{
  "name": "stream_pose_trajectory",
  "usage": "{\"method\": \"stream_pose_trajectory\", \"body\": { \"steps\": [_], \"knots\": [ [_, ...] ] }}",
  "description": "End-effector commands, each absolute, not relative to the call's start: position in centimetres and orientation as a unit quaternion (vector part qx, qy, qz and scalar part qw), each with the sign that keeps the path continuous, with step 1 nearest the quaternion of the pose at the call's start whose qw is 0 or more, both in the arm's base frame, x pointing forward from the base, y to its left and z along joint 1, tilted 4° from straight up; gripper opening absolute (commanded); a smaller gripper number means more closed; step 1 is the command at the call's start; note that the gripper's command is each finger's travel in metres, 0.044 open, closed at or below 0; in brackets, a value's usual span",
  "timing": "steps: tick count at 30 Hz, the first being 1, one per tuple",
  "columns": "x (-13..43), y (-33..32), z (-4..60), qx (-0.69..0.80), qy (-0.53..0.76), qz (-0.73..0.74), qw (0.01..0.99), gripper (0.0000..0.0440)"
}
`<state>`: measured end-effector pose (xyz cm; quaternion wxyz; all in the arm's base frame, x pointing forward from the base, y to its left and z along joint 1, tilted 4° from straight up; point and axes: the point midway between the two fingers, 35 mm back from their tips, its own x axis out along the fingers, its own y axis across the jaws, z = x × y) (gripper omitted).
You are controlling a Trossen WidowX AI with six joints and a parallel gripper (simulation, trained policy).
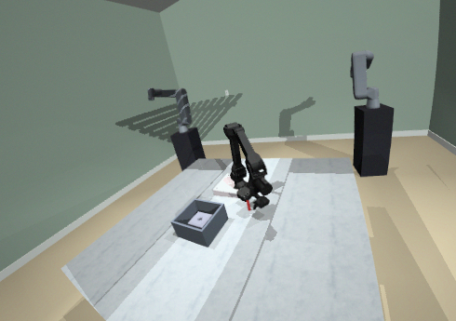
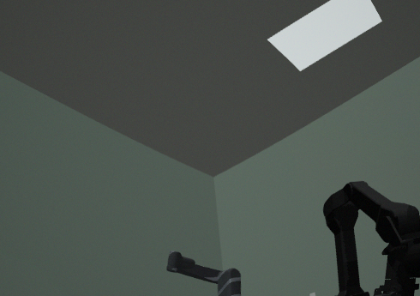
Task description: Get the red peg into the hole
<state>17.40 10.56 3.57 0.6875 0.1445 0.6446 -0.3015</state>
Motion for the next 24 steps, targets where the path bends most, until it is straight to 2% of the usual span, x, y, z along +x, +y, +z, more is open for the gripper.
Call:
{"method": "stream_pose_trajectory", "body": {
  "steps": [1,7,10,15,24],
  "knots": [
    [17.6,10.3,2.9,0.149,0.642,-0.313,0.684,0.0238],
    [17.8,9.7,2.2,0.151,0.641,-0.332,0.675,0.008],
    [17.9,9.6,2.0,0.148,0.642,-0.34,0.672,0.0019],
    [18.9,8.5,4.2,0.139,0.62,-0.348,0.689,0.0],
    [20.4,6.9,8.6,0.143,0.585,-0.362,0.712,0.0]
  ]
}}
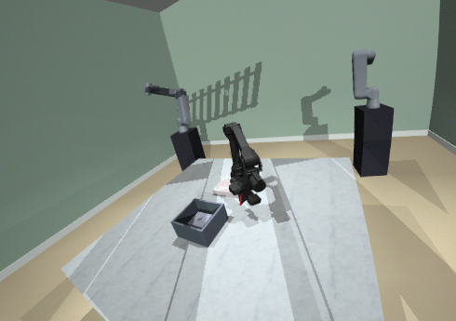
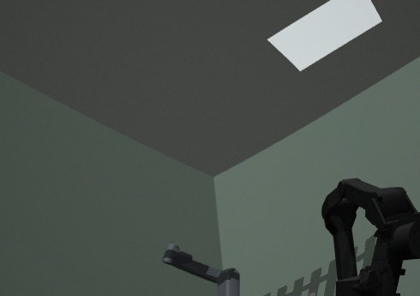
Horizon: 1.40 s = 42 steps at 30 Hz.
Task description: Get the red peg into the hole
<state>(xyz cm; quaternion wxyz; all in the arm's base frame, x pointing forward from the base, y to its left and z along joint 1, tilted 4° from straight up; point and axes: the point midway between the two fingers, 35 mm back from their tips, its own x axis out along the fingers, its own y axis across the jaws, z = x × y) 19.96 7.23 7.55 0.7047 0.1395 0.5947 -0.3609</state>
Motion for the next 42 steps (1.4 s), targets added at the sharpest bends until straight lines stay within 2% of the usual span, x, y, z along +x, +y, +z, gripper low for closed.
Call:
{"method": "stream_pose_trajectory", "body": {
  "steps": [1,20,42],
  "knots": [
    [20.7,6.7,9.1,0.146,0.58,-0.365,0.714,0.0],
    [25.6,0.2,13.7,0.222,0.493,-0.439,0.718,0.0],
    [30.5,-8.5,12.2,0.254,0.477,-0.453,0.709,0.0]
  ]
}}
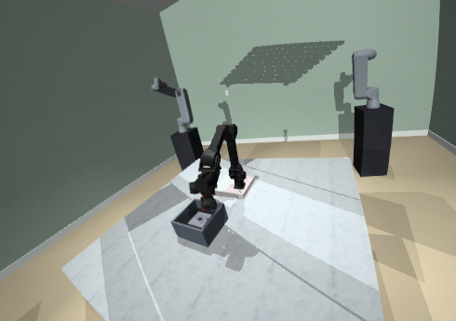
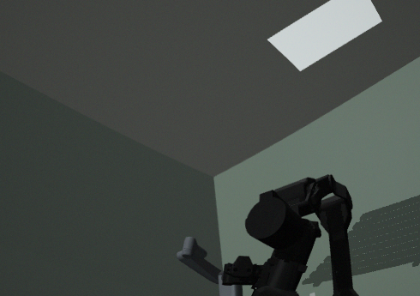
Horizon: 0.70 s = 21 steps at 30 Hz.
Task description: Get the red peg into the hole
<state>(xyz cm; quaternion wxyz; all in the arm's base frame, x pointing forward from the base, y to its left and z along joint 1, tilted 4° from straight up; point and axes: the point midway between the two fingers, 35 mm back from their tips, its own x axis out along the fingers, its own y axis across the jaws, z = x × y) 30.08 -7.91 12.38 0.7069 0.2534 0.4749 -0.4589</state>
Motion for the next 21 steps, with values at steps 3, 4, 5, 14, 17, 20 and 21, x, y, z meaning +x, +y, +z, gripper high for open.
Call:
{"method": "stream_pose_trajectory", "body": {
  "steps": [3,4,5,14,17,20,21],
  "knots": [
    [31.1,-9.3,11.6,0.253,0.484,-0.445,0.71,0.0],
    [31.2,-9.6,11.5,0.252,0.486,-0.442,0.711,0.0],
    [31.4,-9.8,11.3,0.251,0.489,-0.438,0.711,0.0],
    [32.3,-10.8,8.8,0.238,0.521,-0.399,0.716,0.0009],
    [32.4,-10.9,7.9,0.234,0.535,-0.386,0.714,0.0067],
    [32.6,-11.2,7.3,0.234,0.544,-0.379,0.711,0.0139],
    [32.6,-11.4,7.3,0.23,0.546,-0.376,0.712,0.0142]
  ]
}}
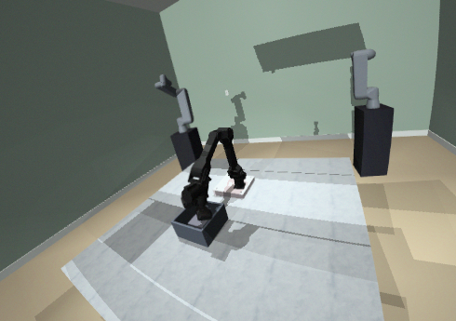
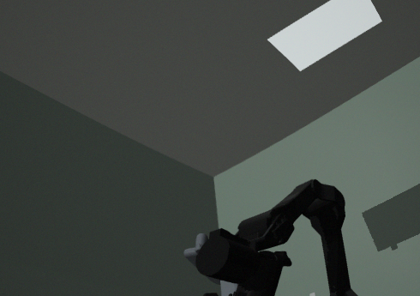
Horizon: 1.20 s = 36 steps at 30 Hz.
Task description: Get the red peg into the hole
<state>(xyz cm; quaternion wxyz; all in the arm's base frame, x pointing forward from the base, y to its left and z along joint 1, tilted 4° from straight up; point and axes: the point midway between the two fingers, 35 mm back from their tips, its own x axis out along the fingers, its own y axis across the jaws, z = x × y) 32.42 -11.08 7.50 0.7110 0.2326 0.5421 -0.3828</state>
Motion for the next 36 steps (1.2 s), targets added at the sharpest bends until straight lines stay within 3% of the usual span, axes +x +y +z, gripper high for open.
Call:
{"method": "stream_pose_trajectory", "body": {
  "steps": [1,3,6,15,36],
  "knots": [
    [32.7,-11.5,7.4,0.226,0.548,-0.373,0.714,0.0143],
    [33.1,-11.8,7.6,0.221,0.548,-0.367,0.718,0.0146],
    [33.9,-12.1,8.1,0.223,0.549,-0.36,0.72,0.0204],
    [37.1,-12.1,9.5,0.241,0.553,-0.328,0.727,0.044],
    [43.2,-10.7,14.0,0.266,0.529,-0.262,0.762,0.044]
  ]
}}
